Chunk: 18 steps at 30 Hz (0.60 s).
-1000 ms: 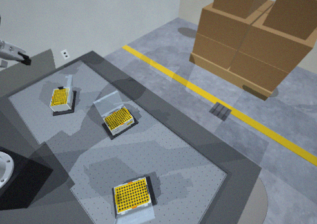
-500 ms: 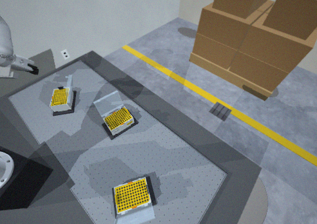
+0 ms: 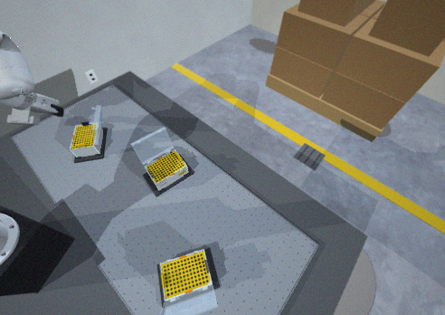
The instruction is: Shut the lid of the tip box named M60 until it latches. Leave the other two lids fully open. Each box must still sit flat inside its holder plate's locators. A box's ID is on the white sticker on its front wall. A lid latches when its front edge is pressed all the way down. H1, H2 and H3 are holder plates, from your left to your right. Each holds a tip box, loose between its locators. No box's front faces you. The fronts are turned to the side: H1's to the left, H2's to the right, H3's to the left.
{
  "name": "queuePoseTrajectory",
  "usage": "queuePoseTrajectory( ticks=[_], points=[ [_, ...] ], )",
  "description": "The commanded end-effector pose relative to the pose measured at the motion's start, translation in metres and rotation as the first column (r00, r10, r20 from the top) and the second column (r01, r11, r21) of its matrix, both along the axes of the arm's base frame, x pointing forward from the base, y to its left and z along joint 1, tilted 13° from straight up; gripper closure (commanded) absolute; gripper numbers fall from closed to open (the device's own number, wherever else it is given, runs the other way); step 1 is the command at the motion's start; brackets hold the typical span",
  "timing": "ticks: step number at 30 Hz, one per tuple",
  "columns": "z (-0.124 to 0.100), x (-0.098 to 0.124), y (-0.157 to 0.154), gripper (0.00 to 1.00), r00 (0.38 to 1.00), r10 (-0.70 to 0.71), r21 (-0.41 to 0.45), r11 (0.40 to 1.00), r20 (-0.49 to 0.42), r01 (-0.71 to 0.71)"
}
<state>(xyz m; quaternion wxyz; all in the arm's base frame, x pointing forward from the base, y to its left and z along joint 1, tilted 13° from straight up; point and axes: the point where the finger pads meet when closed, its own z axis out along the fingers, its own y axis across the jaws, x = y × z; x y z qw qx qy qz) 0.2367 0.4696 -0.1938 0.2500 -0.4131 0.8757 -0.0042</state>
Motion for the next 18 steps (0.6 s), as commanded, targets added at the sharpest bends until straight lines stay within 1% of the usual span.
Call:
queuePoseTrajectory(
  ticks=[1, 4, 18],
  points=[
    [-0.024, 0.004, -0.002, 1.00, 1.000, 0.001, 0.005, 1.000, 0.002, -0.001],
    [-0.038, 0.005, -0.005, 1.00, 1.000, 0.001, 0.005, 1.000, 0.002, -0.001],
    [-0.038, 0.005, -0.005, 1.00, 1.000, 0.001, 0.005, 1.000, 0.002, -0.001]
  ],
)
